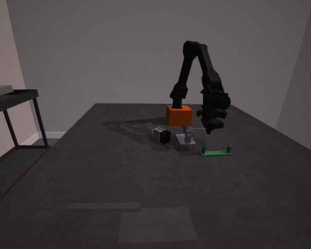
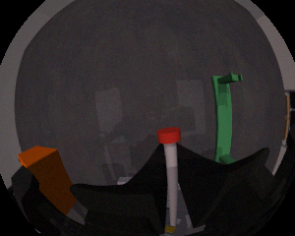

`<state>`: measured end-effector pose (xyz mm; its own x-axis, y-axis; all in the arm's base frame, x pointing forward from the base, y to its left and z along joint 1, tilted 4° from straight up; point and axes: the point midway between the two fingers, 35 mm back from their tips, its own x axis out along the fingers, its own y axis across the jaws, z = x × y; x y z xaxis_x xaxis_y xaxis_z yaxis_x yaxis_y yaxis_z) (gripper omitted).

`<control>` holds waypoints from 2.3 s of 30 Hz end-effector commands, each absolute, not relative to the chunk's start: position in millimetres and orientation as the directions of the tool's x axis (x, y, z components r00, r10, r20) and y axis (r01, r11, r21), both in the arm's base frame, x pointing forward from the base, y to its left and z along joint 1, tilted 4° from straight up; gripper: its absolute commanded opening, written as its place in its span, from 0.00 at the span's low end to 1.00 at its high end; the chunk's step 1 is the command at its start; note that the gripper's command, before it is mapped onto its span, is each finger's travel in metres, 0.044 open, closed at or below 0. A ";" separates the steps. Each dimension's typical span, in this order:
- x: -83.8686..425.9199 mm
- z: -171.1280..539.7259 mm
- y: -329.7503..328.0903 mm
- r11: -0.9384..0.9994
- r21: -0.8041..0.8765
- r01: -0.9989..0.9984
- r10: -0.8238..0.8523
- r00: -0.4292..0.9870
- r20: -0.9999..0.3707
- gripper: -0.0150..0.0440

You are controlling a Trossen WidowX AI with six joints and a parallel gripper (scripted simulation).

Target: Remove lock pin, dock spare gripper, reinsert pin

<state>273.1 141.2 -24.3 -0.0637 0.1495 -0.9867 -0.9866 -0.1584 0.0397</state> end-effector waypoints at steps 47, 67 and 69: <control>271.4 -18.8 171.3 -0.156 0.082 -0.984 0.146 -0.105 -0.984 0.25; 269.8 -18.0 182.1 -0.156 0.102 -0.983 0.140 -0.124 -0.982 0.25; 269.6 -17.7 183.6 -0.156 0.105 -0.982 0.139 -0.127 -0.982 0.25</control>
